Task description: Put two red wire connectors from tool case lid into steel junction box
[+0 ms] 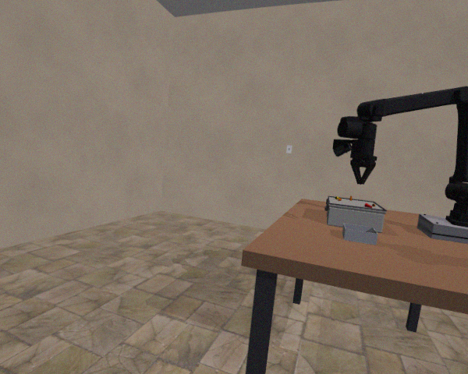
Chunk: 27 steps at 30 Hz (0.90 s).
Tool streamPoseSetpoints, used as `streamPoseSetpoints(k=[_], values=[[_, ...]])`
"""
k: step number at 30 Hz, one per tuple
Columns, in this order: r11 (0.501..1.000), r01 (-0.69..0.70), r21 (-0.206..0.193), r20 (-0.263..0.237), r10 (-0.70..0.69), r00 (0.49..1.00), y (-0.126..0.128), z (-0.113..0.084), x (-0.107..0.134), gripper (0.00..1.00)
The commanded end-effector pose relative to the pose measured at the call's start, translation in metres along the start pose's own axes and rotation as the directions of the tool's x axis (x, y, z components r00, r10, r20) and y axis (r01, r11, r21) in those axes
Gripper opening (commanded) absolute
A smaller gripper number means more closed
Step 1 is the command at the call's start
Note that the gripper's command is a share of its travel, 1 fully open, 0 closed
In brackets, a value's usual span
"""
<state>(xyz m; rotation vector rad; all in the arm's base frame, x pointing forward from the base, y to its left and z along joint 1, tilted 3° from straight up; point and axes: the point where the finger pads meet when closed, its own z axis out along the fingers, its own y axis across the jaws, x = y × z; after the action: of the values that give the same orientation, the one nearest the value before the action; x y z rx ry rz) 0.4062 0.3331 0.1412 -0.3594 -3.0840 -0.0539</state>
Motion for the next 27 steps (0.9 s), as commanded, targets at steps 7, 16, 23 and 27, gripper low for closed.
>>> streamPoseSetpoints(k=[7,16,23,27], values=[[0.999,0.011,-0.044,0.038,-0.009,0.999,0.0145,-0.0245,-0.0156,0.29],[0.999,0.011,-0.044,0.039,-0.009,0.999,0.0148,-0.0245,-0.0157,0.29],[0.999,0.011,-0.046,0.04,-0.009,0.999,0.0148,-0.0257,-0.0156,0.29],[0.999,0.011,-0.047,0.041,-0.009,0.999,0.0148,-0.026,-0.0156,0.29]])
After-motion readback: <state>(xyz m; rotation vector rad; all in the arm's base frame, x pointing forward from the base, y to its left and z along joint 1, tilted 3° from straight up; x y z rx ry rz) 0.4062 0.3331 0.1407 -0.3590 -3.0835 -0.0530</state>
